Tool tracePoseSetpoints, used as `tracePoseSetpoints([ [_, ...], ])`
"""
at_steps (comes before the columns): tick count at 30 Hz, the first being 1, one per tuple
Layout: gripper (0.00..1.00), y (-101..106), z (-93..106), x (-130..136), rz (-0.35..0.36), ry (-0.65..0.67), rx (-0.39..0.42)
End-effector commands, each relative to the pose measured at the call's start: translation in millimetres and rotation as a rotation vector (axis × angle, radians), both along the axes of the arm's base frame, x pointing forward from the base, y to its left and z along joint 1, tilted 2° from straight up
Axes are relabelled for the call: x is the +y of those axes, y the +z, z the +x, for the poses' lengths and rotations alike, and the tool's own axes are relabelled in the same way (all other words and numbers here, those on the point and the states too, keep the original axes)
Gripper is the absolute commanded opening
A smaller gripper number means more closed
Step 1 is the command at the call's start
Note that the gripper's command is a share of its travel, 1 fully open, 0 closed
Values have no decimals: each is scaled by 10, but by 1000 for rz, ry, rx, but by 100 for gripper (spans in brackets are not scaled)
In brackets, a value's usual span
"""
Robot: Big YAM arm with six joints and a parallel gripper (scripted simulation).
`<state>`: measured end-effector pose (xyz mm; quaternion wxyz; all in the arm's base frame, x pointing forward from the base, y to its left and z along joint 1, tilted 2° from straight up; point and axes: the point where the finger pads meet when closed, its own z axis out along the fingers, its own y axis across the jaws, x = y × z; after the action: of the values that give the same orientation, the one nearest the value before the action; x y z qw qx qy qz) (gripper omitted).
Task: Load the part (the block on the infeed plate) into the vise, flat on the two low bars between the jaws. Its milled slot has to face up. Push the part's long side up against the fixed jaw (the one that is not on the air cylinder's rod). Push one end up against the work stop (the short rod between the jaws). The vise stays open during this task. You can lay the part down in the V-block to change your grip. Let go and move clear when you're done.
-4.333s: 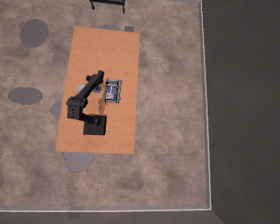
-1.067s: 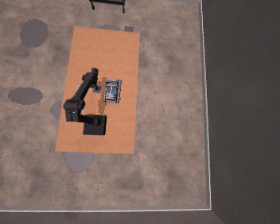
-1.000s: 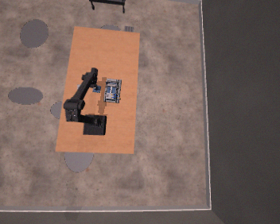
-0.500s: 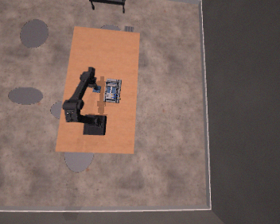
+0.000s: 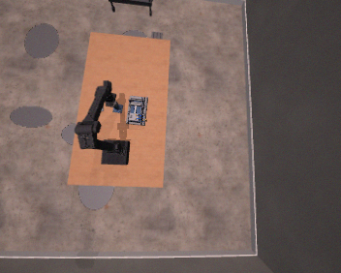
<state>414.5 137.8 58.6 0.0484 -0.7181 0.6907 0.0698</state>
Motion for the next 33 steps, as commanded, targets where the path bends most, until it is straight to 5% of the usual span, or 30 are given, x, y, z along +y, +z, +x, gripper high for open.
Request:
tracePoseSetpoints([
  [1,81,124,178,141,-17,-1,-28],
  [33,81,114,165,167,-342,4,-43],
])
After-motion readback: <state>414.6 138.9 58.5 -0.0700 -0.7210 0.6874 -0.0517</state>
